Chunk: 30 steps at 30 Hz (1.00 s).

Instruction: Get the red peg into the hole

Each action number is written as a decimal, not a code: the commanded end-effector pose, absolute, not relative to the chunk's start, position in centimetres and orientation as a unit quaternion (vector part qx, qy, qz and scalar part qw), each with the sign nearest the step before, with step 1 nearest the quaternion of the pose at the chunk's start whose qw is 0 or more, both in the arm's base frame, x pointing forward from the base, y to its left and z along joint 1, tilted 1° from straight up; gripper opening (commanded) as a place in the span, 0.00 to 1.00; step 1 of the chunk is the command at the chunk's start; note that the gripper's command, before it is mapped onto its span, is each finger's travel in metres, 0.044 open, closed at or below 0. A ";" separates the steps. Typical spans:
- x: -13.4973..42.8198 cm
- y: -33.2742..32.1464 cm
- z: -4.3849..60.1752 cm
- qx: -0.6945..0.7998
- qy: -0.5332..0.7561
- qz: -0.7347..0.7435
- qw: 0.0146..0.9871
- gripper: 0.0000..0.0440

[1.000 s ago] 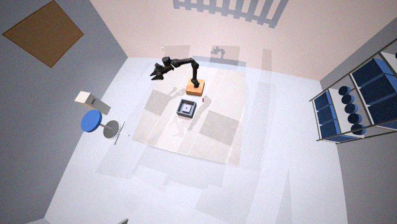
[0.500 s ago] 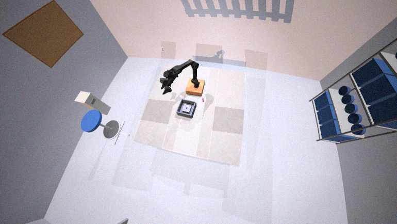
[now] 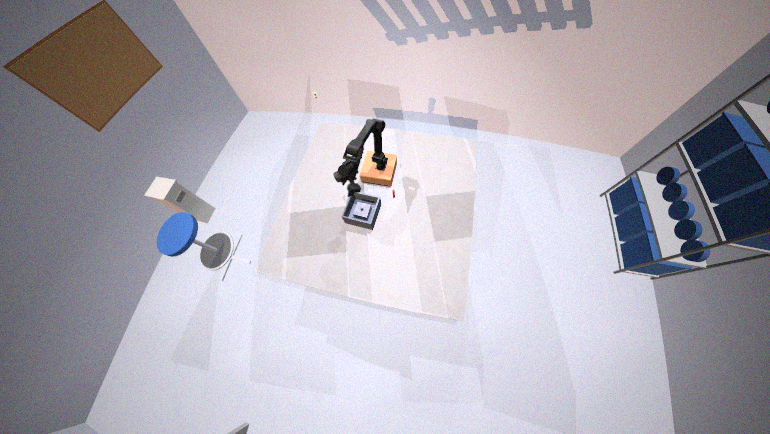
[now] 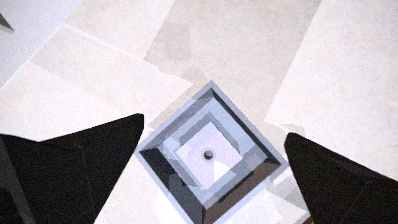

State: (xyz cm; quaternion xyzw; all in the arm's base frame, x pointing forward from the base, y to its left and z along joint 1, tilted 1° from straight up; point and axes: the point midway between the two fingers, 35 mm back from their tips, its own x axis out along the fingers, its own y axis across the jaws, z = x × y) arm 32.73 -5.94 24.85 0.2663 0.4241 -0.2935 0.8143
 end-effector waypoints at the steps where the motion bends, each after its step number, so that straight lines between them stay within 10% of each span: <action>1: 30.8 -2.7 22.5 0.258 0.478 -0.290 0.788 1.00; 30: 16.7 10.6 12.6 0.171 0.683 -0.333 0.627 1.00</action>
